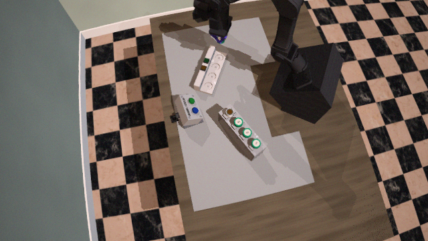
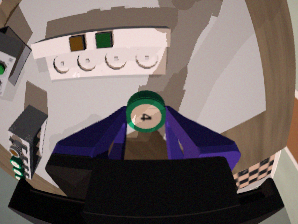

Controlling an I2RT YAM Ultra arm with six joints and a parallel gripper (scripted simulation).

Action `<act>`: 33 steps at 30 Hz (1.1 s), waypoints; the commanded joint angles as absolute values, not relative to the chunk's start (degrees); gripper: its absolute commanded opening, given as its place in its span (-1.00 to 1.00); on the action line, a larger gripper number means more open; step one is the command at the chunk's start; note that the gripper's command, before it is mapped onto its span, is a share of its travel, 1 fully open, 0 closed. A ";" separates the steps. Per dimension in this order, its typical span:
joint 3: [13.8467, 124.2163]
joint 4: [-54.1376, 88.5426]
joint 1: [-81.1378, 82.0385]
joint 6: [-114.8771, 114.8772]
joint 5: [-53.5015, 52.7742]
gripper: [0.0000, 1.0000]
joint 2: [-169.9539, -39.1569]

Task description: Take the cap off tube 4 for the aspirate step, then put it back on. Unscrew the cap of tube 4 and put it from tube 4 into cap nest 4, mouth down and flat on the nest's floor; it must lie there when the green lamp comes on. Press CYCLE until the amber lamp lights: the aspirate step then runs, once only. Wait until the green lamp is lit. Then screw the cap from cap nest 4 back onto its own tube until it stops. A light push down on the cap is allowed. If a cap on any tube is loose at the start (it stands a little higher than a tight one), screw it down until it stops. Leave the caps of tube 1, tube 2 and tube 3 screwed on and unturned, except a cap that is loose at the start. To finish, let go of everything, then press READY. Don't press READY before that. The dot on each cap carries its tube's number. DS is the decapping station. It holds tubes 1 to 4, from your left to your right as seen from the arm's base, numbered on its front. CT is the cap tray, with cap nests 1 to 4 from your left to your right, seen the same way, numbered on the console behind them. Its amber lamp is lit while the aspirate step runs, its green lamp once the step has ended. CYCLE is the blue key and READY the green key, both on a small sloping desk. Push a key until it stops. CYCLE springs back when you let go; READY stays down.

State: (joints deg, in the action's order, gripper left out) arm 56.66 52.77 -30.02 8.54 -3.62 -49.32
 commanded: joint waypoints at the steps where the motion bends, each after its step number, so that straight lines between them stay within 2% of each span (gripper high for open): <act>1: 57.35 52.66 -30.07 8.88 -3.89 -1.00 -48.96; 13: 57.87 52.71 -30.41 9.12 -4.13 -1.00 -49.45; 33: 48.07 31.18 -28.60 7.83 -2.87 -1.00 -61.14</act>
